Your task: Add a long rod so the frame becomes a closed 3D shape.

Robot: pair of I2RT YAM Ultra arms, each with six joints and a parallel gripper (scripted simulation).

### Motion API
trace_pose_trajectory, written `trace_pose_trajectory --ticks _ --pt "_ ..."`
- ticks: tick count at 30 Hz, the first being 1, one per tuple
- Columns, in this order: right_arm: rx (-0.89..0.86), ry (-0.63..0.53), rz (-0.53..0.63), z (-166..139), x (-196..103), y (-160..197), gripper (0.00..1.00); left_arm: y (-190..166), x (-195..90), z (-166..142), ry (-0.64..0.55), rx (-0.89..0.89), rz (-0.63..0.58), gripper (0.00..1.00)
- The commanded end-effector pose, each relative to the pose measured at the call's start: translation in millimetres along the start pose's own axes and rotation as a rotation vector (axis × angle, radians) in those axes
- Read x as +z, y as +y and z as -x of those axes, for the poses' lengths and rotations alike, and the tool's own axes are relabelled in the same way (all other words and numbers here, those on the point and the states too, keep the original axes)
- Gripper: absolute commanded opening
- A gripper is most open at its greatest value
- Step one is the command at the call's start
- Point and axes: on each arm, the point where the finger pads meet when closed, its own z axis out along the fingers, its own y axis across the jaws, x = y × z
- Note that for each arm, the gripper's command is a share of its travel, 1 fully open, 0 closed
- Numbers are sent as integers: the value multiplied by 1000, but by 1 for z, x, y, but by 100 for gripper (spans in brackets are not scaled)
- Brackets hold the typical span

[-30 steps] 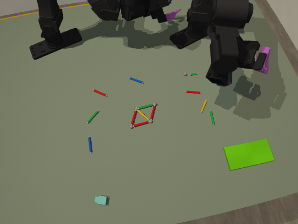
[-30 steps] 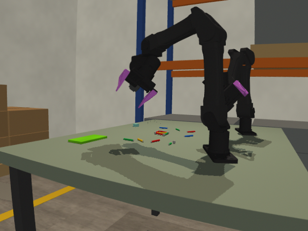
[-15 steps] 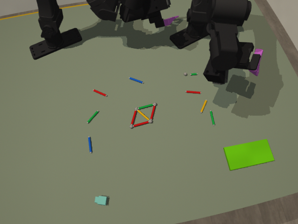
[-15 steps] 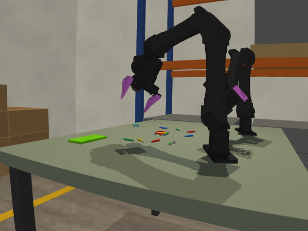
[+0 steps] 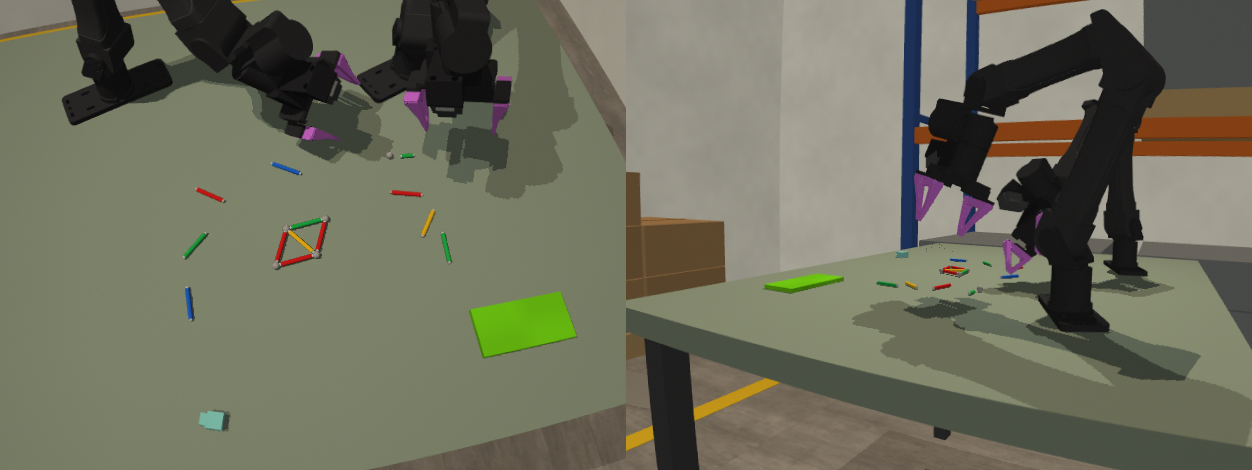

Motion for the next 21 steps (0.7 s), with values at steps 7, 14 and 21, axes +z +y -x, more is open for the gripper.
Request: trace_pose_trajectory --ticks 7,14,21 --pt "-52 57 -445 68 -49 -122 100 -46 -6 -4 -315 -229 -173 100" --pt "-81 70 -546 94 -76 -149 100 -59 -4 -14 -376 -276 -213 100" --pt "-96 69 -614 115 -100 -166 100 -65 -1 -23 -399 -283 -219 100"
